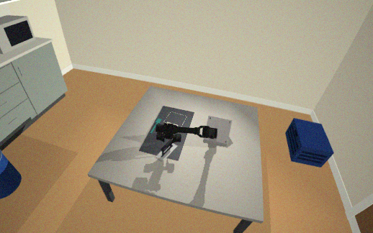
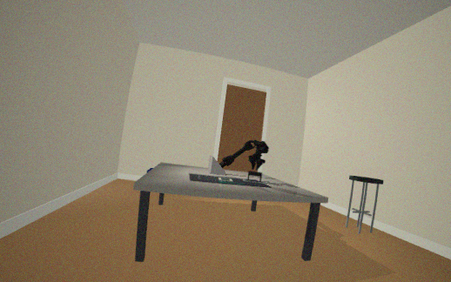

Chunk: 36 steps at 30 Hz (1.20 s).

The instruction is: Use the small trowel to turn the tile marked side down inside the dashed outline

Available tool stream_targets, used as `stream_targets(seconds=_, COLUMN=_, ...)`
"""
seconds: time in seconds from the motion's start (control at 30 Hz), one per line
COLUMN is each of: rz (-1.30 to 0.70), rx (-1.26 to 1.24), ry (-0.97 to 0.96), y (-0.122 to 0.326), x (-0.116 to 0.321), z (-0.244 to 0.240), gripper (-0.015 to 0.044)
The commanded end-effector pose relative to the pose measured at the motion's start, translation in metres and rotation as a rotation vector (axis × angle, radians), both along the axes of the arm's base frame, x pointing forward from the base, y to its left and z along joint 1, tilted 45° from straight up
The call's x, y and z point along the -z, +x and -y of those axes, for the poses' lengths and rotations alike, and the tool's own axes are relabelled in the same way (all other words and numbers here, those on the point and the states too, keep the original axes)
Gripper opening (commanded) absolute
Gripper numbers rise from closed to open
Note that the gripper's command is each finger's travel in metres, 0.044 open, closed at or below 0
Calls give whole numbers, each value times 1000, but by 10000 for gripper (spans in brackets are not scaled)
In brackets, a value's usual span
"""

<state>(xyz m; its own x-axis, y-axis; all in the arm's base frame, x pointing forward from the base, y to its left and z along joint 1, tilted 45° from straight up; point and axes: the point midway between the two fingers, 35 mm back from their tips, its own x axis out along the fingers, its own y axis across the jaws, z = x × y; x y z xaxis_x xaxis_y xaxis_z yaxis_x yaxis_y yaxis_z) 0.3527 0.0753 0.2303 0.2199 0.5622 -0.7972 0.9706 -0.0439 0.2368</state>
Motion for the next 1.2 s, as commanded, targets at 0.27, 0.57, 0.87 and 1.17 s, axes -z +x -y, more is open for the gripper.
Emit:
stream_targets(seconds=0.27, rz=189, rx=-187, ry=-138, y=-7, x=3, z=-7, gripper=300)
stream_targets(seconds=0.57, rz=365, rx=-373, ry=-272, y=-10, x=6, z=-11, gripper=300)
stream_targets(seconds=0.87, rz=536, rx=-583, ry=-395, y=-16, x=8, z=-19, gripper=300)
stream_targets(seconds=1.17, rz=697, rx=-789, ry=-553, y=-18, x=13, z=-21, gripper=300)
